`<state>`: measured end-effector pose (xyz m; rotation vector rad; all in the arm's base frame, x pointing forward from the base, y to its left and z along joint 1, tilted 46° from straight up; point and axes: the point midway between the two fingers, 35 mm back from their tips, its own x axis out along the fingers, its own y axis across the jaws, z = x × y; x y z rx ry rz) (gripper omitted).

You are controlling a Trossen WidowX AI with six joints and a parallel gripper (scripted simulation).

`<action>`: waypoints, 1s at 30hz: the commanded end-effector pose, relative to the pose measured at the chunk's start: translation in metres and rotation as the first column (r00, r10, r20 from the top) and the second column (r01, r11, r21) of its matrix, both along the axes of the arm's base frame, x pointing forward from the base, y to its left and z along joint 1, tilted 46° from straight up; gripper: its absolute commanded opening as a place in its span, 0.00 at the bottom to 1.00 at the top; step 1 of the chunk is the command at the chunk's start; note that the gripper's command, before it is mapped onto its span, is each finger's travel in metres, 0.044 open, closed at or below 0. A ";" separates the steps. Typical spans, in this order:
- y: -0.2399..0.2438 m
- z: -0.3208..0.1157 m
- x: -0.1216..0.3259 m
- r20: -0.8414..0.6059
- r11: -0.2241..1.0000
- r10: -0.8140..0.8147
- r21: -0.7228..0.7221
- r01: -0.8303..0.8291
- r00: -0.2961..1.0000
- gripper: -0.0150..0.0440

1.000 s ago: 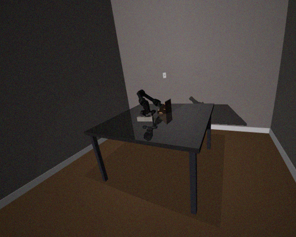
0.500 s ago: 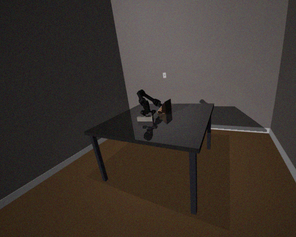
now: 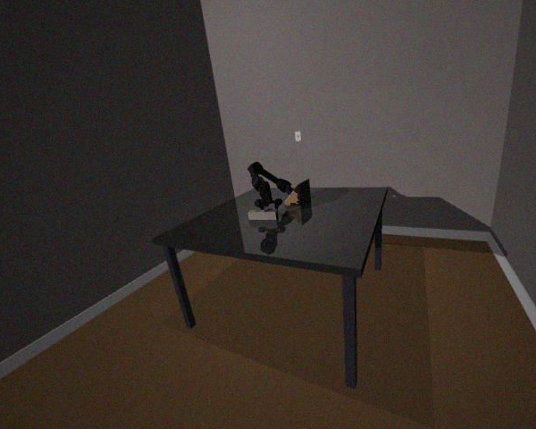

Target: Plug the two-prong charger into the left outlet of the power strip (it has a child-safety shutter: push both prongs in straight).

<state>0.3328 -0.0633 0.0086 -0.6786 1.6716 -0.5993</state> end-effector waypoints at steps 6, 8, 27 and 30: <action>0.000 0.001 -0.003 0.006 1.000 0.004 -0.001 -0.004 1.000 1.00; 0.000 0.001 -0.004 0.008 1.000 0.004 -0.001 -0.004 1.000 1.00; 0.000 0.003 -0.017 0.009 1.000 0.005 -0.001 -0.005 1.000 1.00; 0.000 0.004 -0.020 0.009 1.000 0.005 -0.001 -0.005 1.000 1.00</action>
